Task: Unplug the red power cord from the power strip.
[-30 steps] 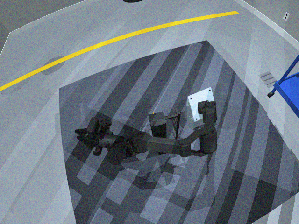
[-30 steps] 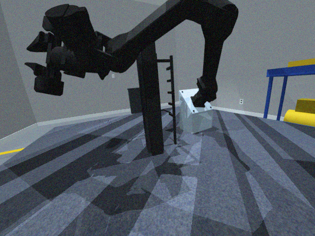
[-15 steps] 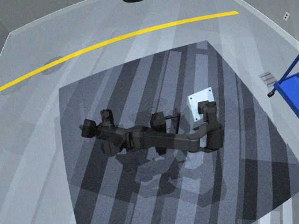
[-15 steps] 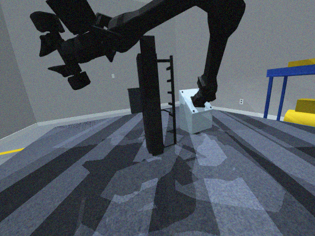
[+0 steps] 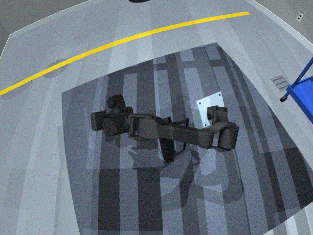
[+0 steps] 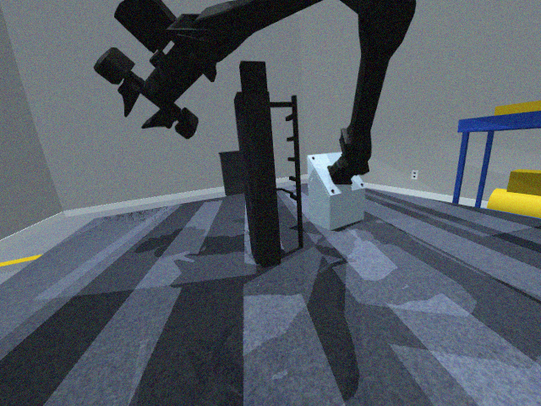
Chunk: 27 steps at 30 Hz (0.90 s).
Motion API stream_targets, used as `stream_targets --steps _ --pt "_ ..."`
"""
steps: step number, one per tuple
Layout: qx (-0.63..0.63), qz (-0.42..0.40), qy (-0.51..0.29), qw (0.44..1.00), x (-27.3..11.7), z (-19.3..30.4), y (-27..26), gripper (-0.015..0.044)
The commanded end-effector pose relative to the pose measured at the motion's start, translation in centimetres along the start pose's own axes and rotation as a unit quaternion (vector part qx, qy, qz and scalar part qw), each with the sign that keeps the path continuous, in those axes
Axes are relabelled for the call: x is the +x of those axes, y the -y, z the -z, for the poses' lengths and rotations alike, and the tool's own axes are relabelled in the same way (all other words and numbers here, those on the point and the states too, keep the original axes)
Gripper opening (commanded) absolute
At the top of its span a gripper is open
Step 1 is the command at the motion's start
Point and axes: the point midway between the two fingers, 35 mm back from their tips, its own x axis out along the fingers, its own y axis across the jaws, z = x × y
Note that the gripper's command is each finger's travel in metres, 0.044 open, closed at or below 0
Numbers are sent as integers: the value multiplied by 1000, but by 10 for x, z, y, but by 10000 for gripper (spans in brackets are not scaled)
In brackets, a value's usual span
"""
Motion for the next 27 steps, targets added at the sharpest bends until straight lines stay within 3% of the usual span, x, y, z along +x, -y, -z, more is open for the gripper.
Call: stream_targets --steps 1,10,17,27 --pt "-41 136 -56 988 3 -14 72 160" --pt "-28 329 -221 918 -35 -14 181 160" --pt "48 407 -369 834 -88 1 225 160" --pt "51 408 -373 831 -90 1 226 160"
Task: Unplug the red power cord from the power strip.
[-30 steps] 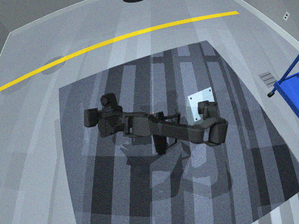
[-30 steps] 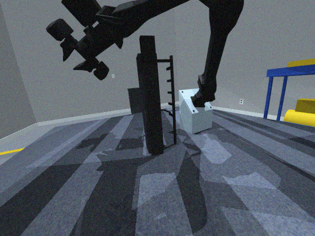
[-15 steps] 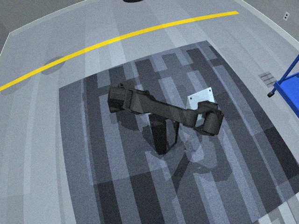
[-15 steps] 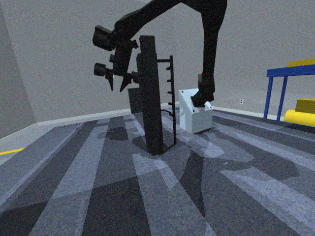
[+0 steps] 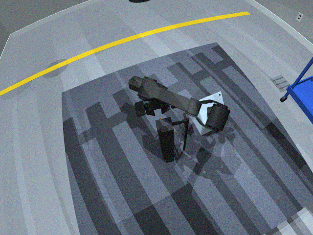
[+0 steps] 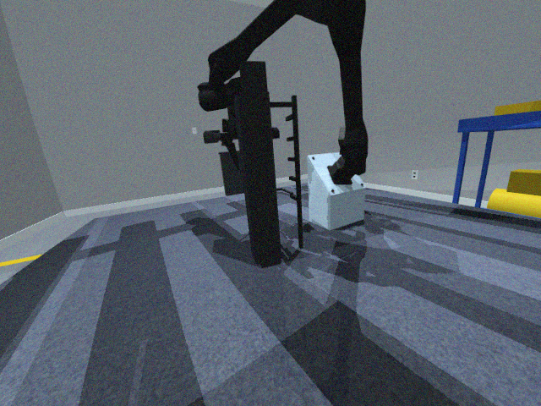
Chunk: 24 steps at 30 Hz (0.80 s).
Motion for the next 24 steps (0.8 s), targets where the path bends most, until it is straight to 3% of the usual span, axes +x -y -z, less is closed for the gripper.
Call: stream_targets --steps 1,24 --pt "2 3 -22 1000 1 5 5 160" --pt "2 3 -22 1000 -1 31 4 160"
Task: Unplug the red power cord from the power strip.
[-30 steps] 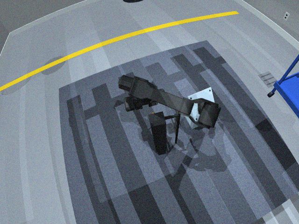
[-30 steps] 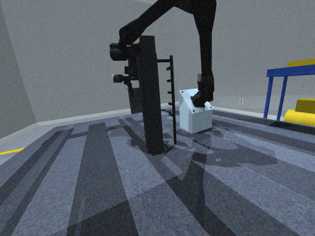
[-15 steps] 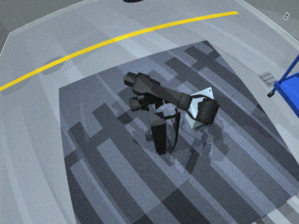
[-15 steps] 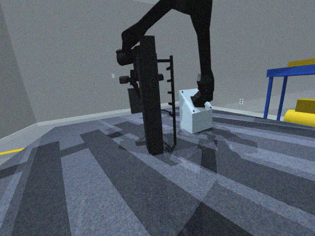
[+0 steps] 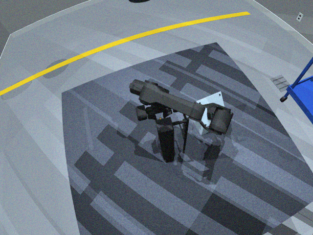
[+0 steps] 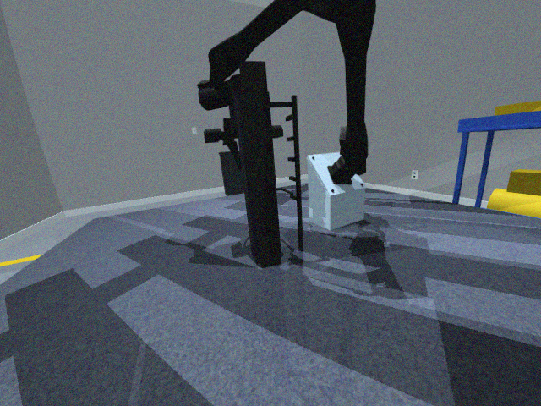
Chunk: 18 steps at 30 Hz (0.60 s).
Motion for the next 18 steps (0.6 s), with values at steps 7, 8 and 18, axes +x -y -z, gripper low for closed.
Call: stream_targets --steps 7,8,18 --pt "3 1 -4 1000 1 19 2 160" --pt "3 1 -4 1000 1 20 2 160" --pt "3 1 -4 1000 5 21 2 160"
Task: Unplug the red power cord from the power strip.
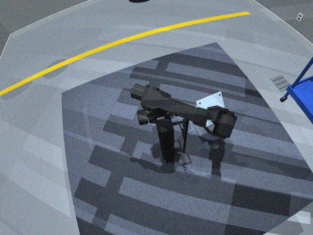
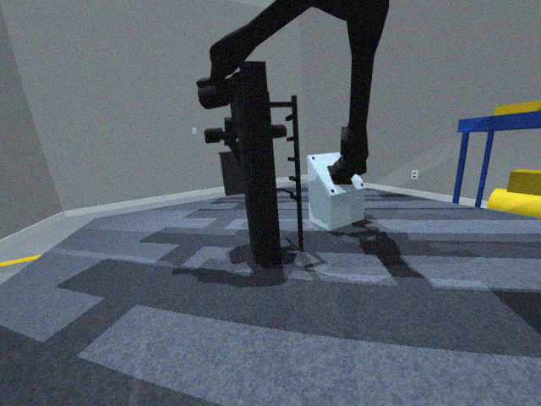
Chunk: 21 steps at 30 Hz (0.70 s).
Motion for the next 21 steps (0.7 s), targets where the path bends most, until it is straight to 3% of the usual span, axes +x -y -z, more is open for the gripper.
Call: stream_targets --steps 1,10,15,21 --pt "2 -1 -3 1000 5 1 0 160" --pt "2 -1 -3 1000 12 1 0 160" --pt "0 0 0 1000 9 1 0 29" --pt "0 0 0 1000 9 1 0 0"
